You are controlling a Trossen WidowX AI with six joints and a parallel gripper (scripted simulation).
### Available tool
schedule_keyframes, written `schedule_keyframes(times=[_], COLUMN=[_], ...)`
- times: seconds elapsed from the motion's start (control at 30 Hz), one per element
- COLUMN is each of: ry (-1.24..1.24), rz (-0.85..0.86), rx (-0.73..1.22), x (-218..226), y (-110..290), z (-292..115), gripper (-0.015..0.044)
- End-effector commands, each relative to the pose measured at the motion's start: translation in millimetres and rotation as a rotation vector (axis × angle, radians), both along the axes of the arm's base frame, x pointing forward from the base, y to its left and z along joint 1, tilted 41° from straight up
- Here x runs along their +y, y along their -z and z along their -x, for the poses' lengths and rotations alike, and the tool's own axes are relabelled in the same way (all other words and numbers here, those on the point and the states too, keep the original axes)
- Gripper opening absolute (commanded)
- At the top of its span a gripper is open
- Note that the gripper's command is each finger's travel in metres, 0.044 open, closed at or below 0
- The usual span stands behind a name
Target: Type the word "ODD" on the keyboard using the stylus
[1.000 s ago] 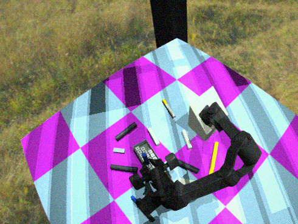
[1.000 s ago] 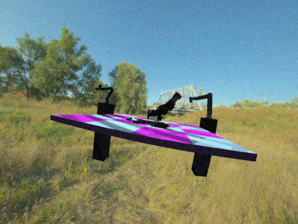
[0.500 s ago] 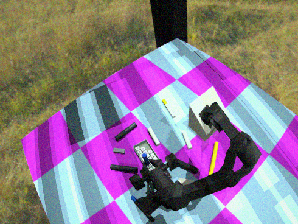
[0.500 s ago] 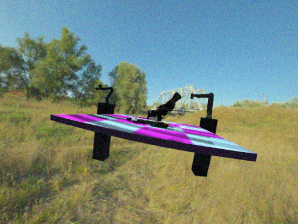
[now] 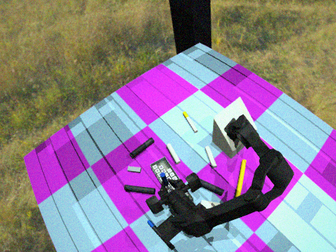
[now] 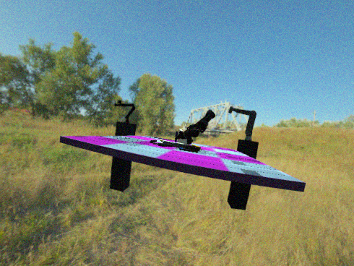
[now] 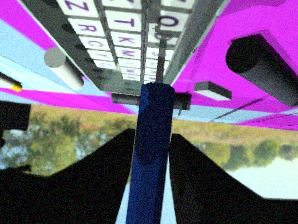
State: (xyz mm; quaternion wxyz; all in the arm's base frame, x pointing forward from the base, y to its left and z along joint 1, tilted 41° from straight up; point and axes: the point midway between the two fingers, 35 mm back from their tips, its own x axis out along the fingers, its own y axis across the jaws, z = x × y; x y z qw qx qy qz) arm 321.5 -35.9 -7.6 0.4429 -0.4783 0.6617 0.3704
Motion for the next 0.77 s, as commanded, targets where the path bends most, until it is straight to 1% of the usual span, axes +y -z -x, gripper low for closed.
schedule_keyframes(times=[0.0, 0.27, 0.73], ry=[0.000, 0.000, 0.010], rz=[-0.004, -0.003, -0.005], rx=[0.002, 0.002, -0.002], x=[0.0, -22.3, -22.9], y=[-0.6, -26.6, -25.3], z=[0.6, 4.8, 4.4], gripper=[0.0081, 0.0081, 0.0081])
